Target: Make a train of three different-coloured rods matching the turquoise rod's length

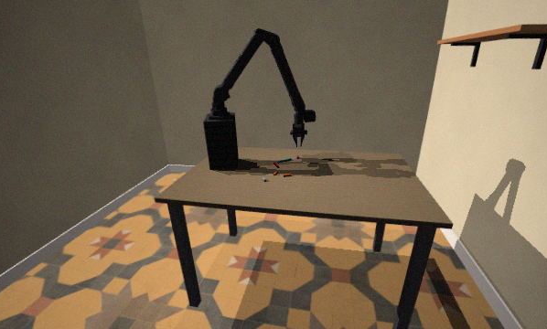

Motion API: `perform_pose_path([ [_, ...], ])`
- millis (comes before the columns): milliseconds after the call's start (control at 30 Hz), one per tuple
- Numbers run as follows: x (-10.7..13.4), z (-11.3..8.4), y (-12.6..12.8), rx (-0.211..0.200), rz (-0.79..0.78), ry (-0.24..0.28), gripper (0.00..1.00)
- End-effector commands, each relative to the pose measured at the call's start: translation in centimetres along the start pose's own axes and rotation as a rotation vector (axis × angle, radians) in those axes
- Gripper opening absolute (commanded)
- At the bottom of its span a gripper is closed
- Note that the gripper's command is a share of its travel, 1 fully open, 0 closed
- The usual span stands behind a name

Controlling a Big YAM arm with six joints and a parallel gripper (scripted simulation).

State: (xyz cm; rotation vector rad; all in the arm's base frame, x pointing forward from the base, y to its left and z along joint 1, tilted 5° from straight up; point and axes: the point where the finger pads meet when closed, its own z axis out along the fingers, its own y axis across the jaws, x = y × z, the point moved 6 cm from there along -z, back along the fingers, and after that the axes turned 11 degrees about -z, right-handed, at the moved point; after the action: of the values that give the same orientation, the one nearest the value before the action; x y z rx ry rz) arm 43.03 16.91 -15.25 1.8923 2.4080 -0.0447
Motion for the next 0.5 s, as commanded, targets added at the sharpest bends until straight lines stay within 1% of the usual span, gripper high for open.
perform_pose_path([
  [0,0.5,-2.2,0.0,-0.001,-0.005,-0.003,0.23],
  [133,0.1,-2.9,0.0,0.0,0.002,-0.003,0.23],
  [200,0.0,-1.4,-1.0,0.036,-0.001,-0.009,0.23],
  [233,0.0,-1.2,-1.1,0.04,-0.001,-0.01,0.23],
  [267,0.0,-1.2,-1.1,0.04,-0.001,-0.01,1.0],
  [467,0.1,-1.4,-0.5,0.029,-0.001,-0.008,1.0],
])
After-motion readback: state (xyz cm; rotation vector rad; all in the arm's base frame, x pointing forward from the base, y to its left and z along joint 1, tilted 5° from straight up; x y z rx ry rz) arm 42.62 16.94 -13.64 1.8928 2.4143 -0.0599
